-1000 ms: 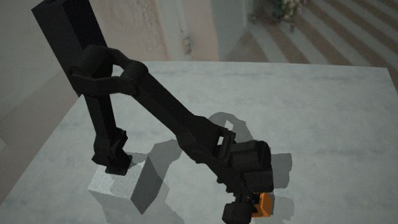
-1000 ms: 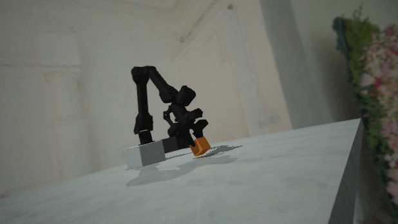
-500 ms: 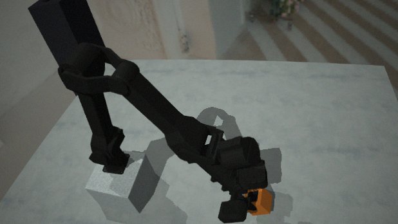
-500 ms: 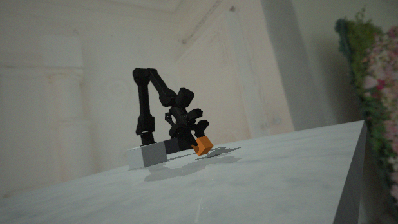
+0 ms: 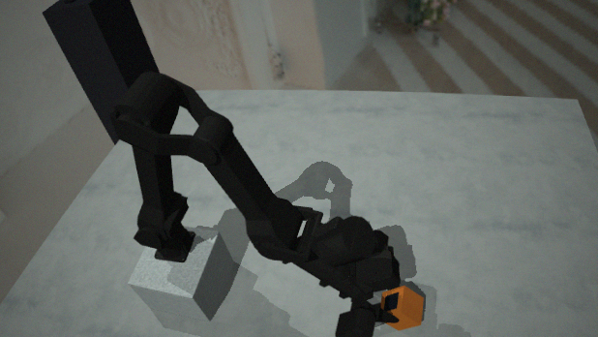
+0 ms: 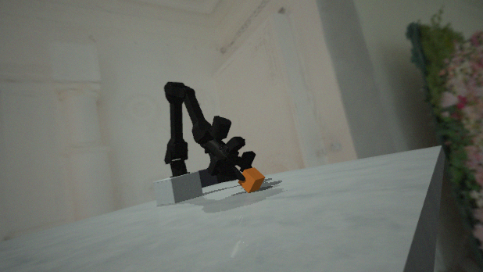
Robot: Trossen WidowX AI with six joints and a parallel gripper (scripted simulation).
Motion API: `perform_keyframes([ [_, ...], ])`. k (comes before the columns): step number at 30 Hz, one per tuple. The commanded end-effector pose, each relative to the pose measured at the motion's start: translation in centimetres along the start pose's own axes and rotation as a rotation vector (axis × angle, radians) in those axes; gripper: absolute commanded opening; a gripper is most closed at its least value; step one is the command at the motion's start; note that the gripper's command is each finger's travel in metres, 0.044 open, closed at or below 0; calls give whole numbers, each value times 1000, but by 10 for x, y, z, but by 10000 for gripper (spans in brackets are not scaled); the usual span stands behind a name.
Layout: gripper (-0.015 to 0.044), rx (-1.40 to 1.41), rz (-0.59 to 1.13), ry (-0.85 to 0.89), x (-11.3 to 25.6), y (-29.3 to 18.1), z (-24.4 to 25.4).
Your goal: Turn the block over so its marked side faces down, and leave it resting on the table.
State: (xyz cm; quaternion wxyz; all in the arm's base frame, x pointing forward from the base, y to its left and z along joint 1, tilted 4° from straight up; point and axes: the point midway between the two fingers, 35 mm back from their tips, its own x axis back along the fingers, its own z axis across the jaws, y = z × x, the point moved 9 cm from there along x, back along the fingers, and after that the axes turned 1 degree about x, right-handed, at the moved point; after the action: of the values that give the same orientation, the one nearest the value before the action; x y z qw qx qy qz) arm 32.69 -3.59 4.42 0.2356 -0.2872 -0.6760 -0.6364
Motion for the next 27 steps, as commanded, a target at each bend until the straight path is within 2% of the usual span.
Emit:
perform_keyframes([
  [1,0,3,-42,7,-5,-14,1],
  [17,0,8,-268,2,2,-44,1],
  [27,0,9,-308,1,5,-46,1],
])
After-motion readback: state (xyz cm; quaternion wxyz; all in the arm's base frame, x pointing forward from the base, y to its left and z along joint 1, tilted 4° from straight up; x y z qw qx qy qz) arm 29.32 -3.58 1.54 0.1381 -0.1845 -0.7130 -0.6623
